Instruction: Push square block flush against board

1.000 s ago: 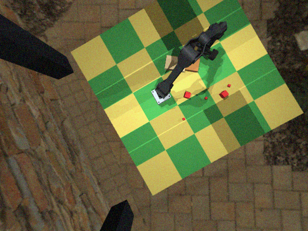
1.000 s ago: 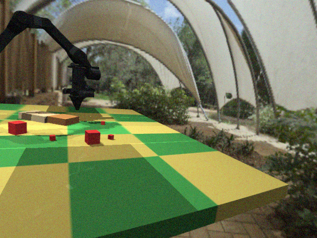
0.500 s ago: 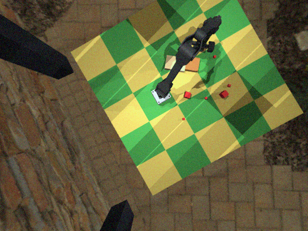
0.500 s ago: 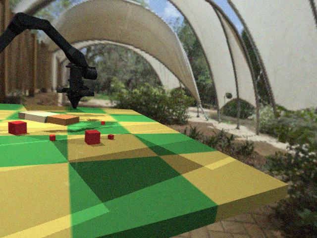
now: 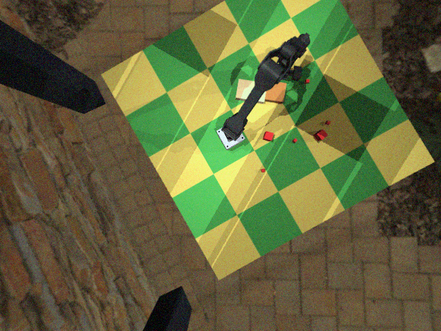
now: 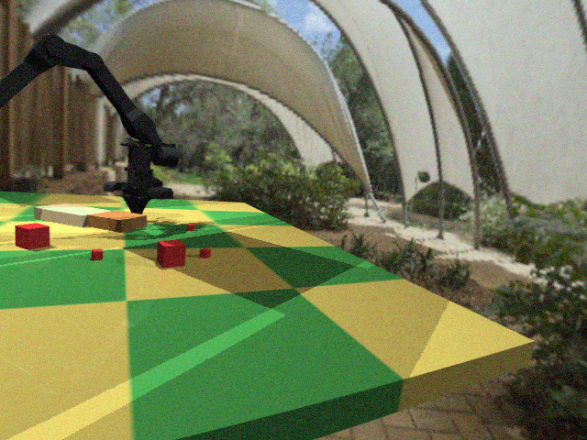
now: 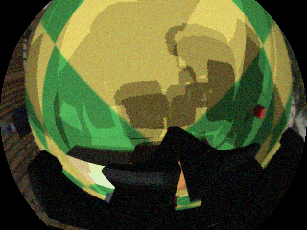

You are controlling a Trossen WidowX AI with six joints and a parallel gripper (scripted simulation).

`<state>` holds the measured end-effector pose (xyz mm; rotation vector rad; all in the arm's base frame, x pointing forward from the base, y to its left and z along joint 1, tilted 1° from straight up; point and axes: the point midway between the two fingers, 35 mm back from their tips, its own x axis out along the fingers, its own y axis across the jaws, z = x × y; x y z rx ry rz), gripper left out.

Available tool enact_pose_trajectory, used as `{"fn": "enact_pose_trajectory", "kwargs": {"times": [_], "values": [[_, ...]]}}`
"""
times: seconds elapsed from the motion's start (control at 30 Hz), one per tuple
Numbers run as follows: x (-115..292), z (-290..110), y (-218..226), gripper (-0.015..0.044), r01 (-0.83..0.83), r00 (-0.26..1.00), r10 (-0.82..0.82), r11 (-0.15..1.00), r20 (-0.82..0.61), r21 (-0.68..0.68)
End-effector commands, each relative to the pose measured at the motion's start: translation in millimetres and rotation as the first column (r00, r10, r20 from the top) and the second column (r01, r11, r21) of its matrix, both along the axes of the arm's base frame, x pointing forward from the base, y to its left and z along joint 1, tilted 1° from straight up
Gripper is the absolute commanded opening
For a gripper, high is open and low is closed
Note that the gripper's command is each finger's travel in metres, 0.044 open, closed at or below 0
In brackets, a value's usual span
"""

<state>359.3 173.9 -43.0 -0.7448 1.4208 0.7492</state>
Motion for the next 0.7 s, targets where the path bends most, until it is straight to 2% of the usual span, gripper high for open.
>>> {"fn": "enact_pose_trajectory", "kwargs": {"times": [0.0,0.67], "values": [[-2.2,0.4,-3.5,0.0,-0.003,1.0,0.003,1.0,0.003,0.005],[-20.2,-0.9,-29.5,0.0,-0.003,1.0,0.003,1.0,0.001,0.002]]}}
